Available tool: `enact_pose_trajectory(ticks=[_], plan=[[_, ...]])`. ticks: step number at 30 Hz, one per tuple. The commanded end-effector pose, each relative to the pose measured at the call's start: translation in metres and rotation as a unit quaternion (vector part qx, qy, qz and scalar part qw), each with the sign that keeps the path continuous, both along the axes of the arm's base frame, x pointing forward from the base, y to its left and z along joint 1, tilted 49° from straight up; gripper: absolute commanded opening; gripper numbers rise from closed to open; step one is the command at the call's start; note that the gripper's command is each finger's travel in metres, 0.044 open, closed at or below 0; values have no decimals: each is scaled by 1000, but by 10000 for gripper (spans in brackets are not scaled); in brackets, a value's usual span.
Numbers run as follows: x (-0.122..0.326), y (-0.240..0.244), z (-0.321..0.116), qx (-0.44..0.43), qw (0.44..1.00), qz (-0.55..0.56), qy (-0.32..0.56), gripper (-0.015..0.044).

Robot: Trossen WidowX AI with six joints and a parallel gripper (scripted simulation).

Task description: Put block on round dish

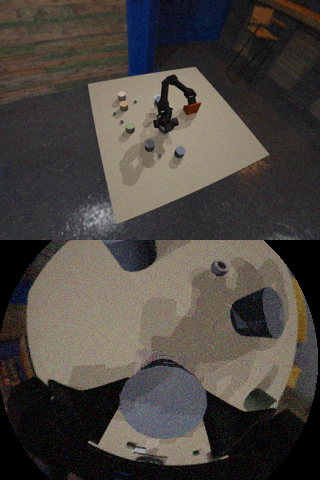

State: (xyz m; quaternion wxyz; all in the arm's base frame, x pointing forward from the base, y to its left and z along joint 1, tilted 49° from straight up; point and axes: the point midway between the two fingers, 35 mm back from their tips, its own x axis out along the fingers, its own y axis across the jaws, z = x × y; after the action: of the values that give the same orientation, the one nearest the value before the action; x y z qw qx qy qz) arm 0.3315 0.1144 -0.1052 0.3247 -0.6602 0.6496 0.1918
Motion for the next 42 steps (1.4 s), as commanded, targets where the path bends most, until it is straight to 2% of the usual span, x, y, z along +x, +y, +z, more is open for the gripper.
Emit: enact_pose_trajectory(ticks=[1, 9, 21, 42], plan=[[-1, -3, -1, -4, 1000, 2, 2, 361], [-1, -3, -1, -4, 1000, 2, 2, 308], [0, 6, 5, -3, 1000, 2, 2, 0], [1, 27, 21, -1, 1000, 3, 3, 0]])
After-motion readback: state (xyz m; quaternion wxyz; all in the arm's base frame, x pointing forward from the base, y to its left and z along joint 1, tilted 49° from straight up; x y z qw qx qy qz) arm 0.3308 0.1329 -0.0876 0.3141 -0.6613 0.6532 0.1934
